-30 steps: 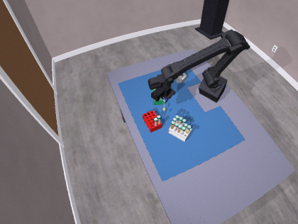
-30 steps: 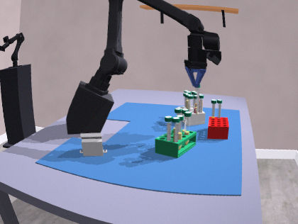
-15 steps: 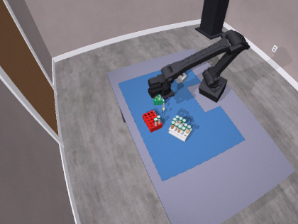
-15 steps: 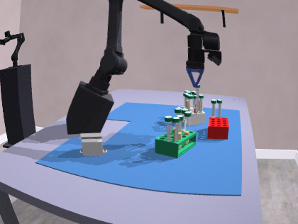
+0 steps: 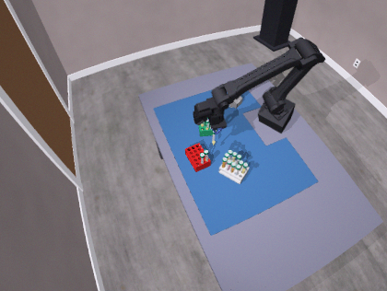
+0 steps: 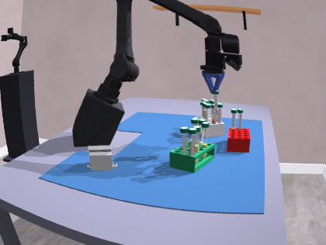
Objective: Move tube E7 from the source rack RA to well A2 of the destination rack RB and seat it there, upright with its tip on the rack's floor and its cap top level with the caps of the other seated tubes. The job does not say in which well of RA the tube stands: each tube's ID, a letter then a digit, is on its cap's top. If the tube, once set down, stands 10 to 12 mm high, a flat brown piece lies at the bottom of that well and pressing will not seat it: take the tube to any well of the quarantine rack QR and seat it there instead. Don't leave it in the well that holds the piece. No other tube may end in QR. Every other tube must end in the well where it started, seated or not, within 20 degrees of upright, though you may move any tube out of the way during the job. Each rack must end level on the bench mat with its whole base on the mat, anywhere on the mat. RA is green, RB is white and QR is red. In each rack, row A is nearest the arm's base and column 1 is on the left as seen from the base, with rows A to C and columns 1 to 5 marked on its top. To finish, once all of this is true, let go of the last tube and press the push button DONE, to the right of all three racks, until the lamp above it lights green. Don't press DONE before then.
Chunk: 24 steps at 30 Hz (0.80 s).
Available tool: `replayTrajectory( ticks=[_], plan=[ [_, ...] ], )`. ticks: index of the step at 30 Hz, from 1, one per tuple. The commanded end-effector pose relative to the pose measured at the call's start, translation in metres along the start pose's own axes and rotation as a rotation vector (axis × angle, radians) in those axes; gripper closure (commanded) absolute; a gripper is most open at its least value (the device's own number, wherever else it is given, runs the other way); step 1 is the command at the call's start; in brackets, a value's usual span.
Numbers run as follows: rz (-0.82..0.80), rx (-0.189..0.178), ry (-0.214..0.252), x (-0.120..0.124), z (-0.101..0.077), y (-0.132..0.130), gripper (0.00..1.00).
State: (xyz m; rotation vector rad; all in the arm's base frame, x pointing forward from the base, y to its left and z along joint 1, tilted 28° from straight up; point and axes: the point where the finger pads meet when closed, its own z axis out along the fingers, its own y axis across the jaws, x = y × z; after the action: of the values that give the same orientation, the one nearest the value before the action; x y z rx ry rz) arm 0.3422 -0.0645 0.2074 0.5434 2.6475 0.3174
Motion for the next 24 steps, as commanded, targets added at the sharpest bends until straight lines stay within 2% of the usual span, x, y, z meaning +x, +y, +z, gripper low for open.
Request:
replayTrajectory(
  ticks=[1, 24],
  plan=[
    [0.016, -0.013, -0.041, 0.006, -0.008, 0.012, 1.0],
    [0.022, -0.016, -0.028, 0.062, -0.007, 0.052, 1.0]
  ],
)
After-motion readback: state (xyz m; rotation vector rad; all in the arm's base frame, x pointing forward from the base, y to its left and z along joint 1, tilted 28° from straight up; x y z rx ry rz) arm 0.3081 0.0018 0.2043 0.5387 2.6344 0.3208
